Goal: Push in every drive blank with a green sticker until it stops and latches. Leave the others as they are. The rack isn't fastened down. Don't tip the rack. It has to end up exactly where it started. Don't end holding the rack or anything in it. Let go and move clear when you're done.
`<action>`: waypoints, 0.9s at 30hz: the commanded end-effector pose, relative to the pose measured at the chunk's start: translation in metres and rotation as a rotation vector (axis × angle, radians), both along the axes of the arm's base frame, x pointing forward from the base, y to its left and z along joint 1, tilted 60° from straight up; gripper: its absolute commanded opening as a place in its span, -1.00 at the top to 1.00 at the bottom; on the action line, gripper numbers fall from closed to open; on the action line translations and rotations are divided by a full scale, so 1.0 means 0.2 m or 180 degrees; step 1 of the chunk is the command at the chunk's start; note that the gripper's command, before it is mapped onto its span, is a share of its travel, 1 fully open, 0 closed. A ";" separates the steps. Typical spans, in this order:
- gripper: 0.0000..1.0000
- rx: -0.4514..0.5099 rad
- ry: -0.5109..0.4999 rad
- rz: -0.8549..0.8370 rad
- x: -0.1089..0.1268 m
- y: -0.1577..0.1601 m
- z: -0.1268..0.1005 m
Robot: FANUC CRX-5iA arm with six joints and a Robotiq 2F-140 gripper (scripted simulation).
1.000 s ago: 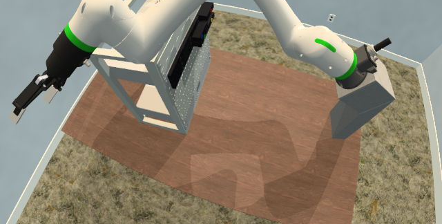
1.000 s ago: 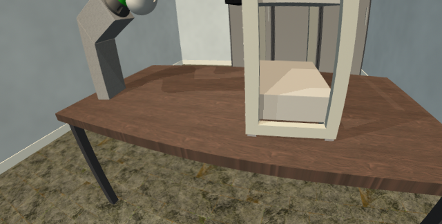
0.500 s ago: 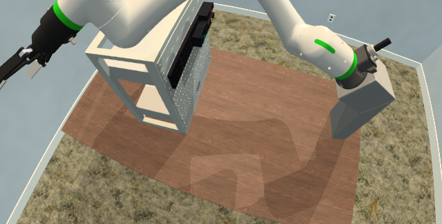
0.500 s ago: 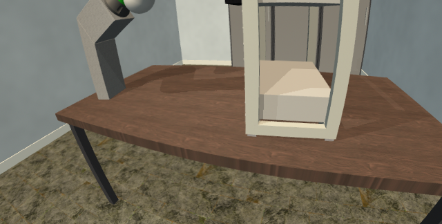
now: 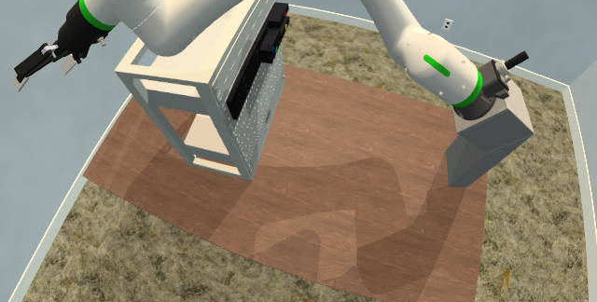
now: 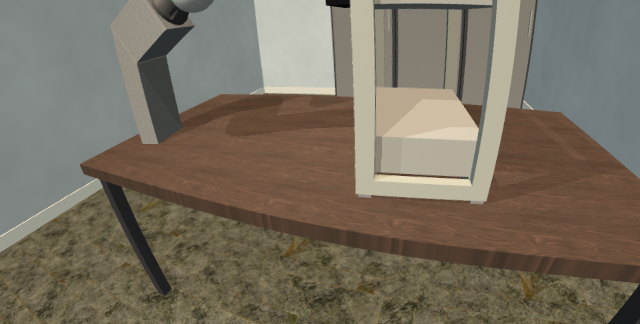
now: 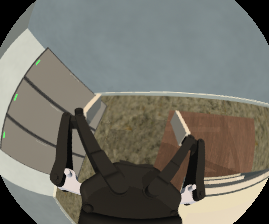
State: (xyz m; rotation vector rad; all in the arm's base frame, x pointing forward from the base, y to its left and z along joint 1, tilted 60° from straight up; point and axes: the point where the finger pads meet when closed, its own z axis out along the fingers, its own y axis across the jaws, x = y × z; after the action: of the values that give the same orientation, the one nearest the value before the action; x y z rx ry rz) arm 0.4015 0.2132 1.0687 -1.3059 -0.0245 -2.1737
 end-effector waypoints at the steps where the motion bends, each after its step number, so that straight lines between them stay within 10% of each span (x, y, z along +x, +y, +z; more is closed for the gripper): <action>1: -1.00 0.0094 0.0042 -0.0090 0.05 -0.11 0.03; 27: -1.00 0.1316 0.0342 -0.1128 0.29 -1.43 0.05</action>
State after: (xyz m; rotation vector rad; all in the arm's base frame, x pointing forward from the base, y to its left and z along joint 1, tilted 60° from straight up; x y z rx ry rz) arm 0.4584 -0.0396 1.0804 -1.2541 0.6311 -2.2304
